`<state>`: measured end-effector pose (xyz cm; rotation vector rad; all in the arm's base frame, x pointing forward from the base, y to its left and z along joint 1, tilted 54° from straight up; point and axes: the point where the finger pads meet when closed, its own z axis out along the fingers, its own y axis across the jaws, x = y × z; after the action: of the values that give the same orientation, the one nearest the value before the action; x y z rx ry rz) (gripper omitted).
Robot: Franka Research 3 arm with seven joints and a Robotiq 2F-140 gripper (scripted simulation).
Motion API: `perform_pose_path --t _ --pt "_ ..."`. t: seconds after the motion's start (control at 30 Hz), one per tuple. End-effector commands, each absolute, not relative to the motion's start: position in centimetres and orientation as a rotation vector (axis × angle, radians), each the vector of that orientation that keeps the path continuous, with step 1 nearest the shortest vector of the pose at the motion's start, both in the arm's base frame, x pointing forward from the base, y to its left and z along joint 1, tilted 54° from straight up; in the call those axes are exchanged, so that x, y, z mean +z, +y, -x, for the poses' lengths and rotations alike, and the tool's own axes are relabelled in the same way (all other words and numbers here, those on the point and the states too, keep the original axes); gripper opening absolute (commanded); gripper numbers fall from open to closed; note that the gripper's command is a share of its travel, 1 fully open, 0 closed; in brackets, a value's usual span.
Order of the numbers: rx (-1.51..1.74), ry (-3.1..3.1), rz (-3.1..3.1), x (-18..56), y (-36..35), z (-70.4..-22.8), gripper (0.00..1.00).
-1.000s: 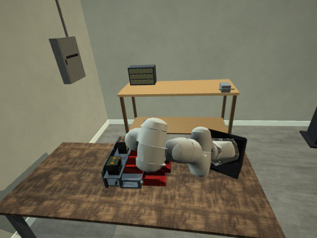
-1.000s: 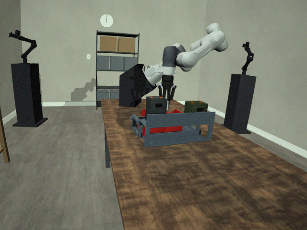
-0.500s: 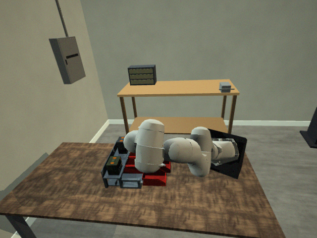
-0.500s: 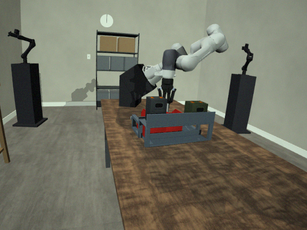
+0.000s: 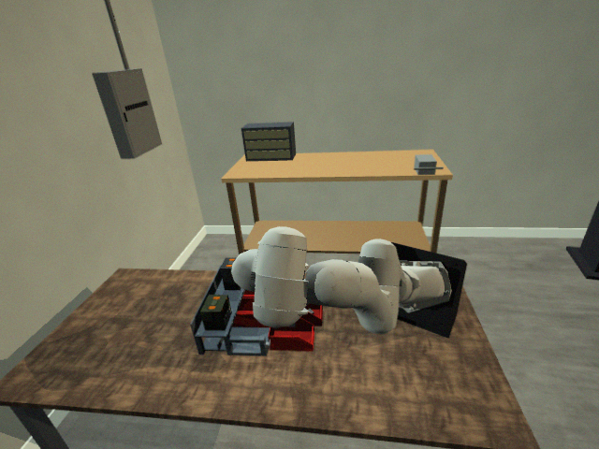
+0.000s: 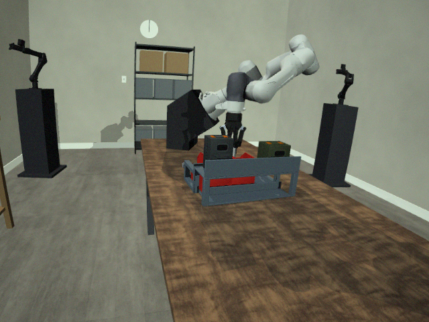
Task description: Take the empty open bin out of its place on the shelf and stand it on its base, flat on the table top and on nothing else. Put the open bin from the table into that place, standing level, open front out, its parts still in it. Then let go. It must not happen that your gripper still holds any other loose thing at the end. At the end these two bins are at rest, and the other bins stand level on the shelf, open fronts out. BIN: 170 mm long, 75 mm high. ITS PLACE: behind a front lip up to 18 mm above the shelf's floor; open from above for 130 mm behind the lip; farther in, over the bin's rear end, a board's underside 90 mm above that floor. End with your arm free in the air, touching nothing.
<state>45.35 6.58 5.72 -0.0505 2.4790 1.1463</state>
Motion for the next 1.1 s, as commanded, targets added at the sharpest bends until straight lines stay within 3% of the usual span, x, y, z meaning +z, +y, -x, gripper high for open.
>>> perform_pose_path --t 0.0,0.57,0.6,1.07 --pt "1.138 2.476 0.062 5.54 6.70 -45.51 0.15" --pt "1.138 2.476 0.062 5.51 6.75 -45.53 0.15" --pt "1.138 2.476 0.062 5.51 6.75 -45.53 0.00" --pt "1.138 2.476 0.062 5.51 6.75 -45.53 0.00"
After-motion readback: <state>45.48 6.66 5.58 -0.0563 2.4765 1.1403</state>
